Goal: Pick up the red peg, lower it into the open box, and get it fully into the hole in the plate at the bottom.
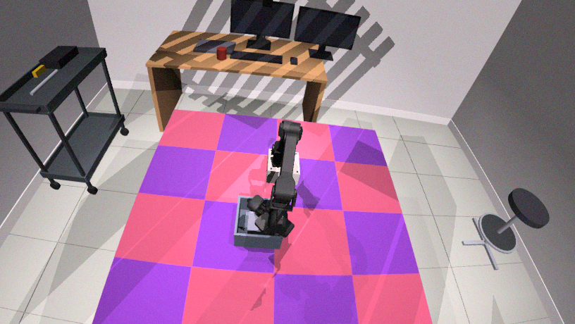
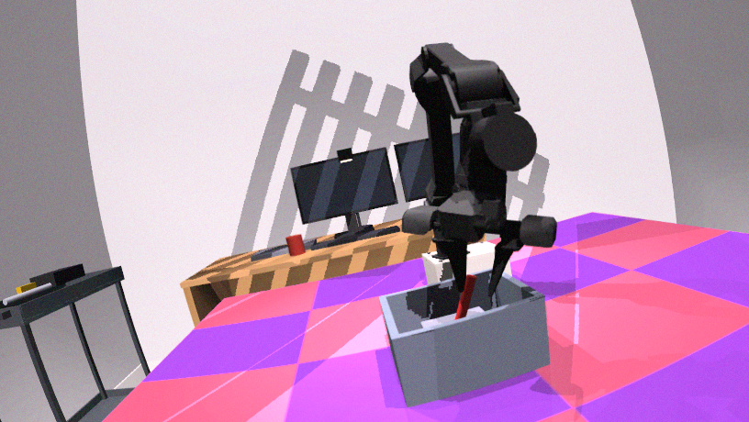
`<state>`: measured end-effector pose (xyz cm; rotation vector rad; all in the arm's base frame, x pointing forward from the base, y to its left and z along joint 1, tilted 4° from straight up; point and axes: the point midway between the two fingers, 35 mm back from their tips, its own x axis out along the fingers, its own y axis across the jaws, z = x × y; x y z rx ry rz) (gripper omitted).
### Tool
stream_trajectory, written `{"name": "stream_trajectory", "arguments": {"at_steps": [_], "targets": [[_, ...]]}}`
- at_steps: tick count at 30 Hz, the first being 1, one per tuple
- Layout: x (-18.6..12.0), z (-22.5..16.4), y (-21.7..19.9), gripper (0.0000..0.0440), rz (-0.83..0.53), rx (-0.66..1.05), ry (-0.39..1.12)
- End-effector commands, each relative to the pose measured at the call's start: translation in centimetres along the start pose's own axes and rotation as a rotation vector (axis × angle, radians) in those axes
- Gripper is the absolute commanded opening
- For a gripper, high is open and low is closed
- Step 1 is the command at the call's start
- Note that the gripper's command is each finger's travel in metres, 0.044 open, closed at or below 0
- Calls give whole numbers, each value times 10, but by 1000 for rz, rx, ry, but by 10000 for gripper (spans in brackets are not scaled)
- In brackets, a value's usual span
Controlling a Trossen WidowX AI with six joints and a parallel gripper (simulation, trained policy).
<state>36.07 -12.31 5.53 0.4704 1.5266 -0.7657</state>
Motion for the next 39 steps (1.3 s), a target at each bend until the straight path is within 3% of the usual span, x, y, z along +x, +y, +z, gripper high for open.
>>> {"name": "stream_trajectory", "arguments": {"at_steps": [1, 39], "targets": [[1, 0, 2, 177, -14, 1, 18], [-2, -9, 1, 168, -87, -7, 92]]}}
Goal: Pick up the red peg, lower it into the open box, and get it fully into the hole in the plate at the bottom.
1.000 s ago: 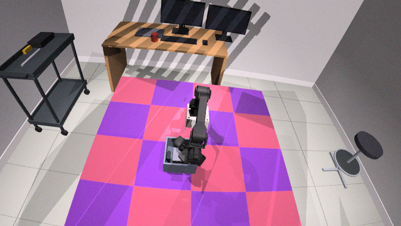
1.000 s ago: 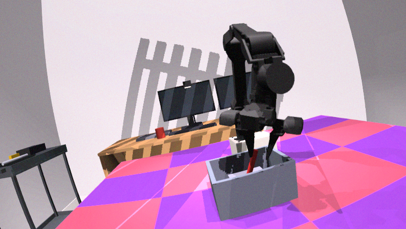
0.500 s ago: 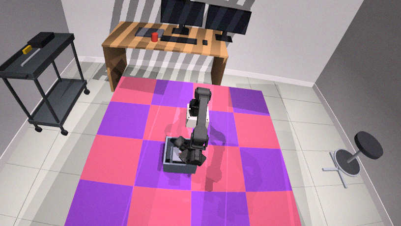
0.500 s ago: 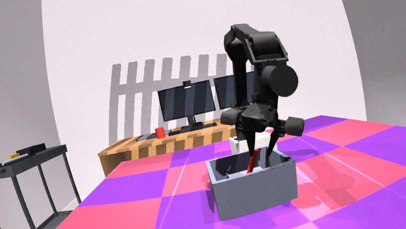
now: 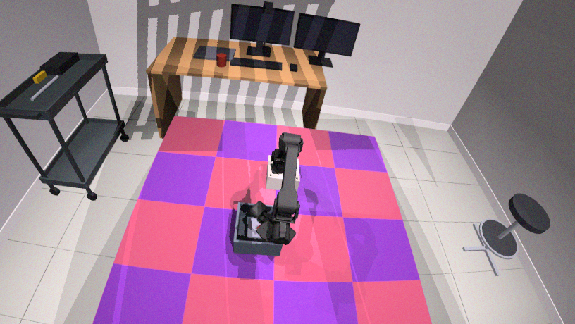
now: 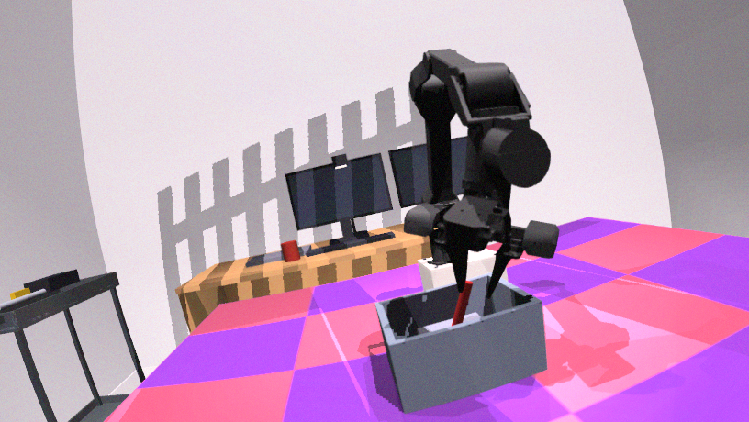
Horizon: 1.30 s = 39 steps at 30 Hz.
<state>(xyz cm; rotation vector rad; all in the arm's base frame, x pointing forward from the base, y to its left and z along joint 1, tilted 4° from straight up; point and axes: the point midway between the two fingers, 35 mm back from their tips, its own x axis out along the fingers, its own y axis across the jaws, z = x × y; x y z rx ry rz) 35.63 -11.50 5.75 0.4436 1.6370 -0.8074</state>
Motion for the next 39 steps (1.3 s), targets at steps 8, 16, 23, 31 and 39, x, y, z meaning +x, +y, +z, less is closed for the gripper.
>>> {"name": "stream_trajectory", "arguments": {"at_steps": [8, 16, 23, 31, 39], "targets": [[-1, -3, -2, 165, -15, 3, 14], [-2, -4, -3, 161, -20, 3, 22], [-3, -6, -4, 158, -23, 3, 29], [-3, -7, -6, 154, -26, 3, 37], [-4, -8, -7, 149, -27, 2, 44]]}}
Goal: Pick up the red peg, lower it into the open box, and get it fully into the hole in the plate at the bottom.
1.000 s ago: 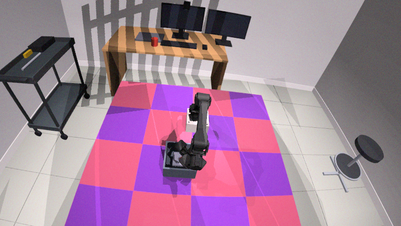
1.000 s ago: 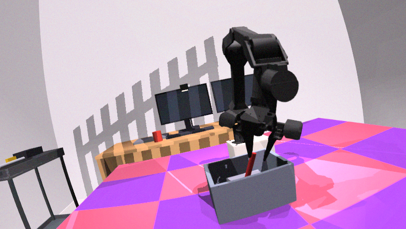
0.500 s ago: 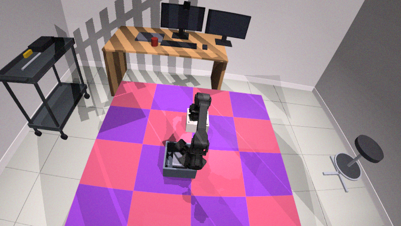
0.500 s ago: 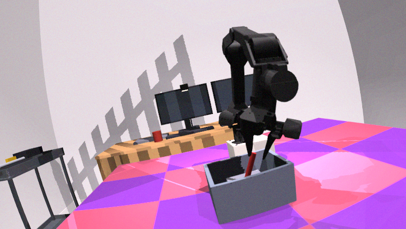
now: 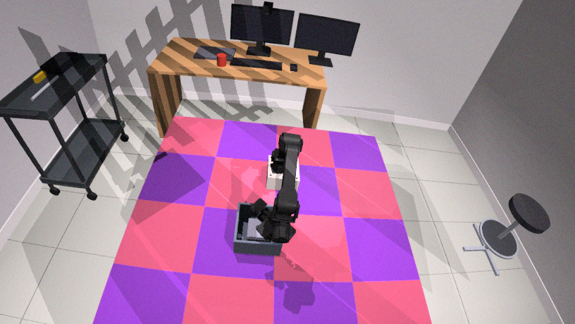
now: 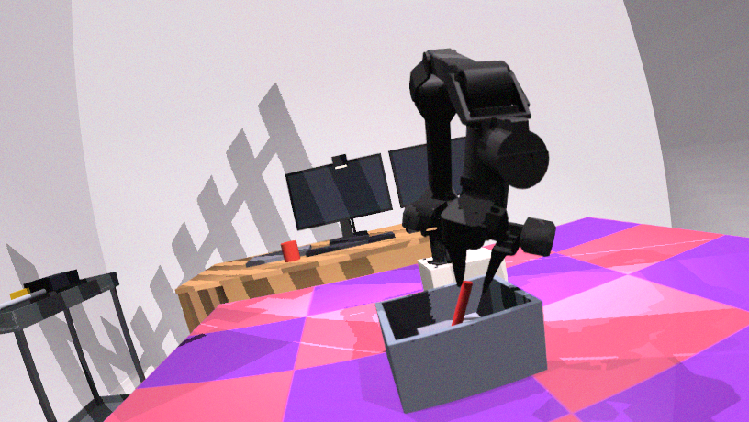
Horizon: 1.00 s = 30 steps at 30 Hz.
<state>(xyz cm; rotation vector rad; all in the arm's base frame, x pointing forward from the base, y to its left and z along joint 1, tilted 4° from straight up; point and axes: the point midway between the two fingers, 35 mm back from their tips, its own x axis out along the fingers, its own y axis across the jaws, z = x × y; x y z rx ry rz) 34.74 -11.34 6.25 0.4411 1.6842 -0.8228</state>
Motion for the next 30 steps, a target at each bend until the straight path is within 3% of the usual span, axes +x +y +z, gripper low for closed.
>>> {"name": "stream_trajectory", "arguments": {"at_steps": [1, 30], "targets": [[-1, -1, -1, 149, 0, 2, 4], [0, -5, -5, 132, -3, -5, 25]]}}
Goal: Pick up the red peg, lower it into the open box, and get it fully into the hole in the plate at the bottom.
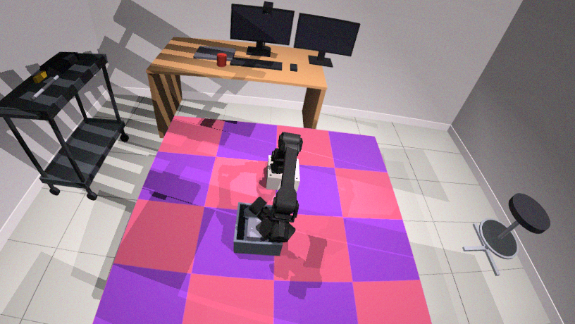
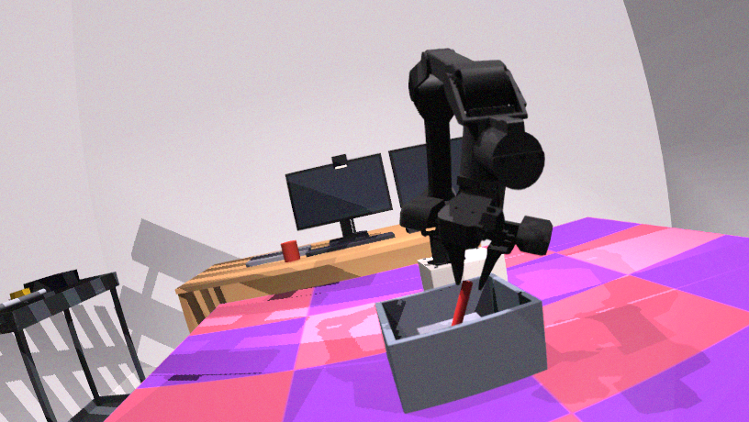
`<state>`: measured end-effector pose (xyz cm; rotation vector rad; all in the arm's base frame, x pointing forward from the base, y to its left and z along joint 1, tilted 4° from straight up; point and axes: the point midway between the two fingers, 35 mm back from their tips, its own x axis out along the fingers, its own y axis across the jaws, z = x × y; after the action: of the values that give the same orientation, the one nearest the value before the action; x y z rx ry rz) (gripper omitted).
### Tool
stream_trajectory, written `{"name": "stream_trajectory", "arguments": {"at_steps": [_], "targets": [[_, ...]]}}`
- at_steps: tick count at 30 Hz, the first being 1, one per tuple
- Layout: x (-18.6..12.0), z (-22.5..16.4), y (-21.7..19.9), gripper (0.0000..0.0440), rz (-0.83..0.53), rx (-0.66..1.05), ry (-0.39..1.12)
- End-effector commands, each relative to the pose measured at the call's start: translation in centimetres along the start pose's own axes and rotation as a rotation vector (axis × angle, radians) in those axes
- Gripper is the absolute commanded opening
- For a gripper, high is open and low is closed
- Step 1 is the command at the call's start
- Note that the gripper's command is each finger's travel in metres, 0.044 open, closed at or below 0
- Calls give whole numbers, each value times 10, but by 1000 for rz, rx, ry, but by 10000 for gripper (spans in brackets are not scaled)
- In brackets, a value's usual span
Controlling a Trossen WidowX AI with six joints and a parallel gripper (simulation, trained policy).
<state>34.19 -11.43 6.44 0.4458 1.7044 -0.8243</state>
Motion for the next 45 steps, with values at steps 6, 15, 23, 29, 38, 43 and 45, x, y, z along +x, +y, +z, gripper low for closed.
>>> {"name": "stream_trajectory", "arguments": {"at_steps": [6, 15, 23, 29, 38, 43, 45], "targets": [[1, -2, -1, 128, 1, -6, 8], [1, -2, -3, 123, 1, -7, 12], [2, -3, -4, 118, 1, -9, 14], [2, -3, -5, 114, 1, -10, 15], [3, -3, -6, 109, 2, -11, 15], [4, -3, -7, 106, 3, -11, 16], [4, -3, -7, 105, 3, -12, 16]]}}
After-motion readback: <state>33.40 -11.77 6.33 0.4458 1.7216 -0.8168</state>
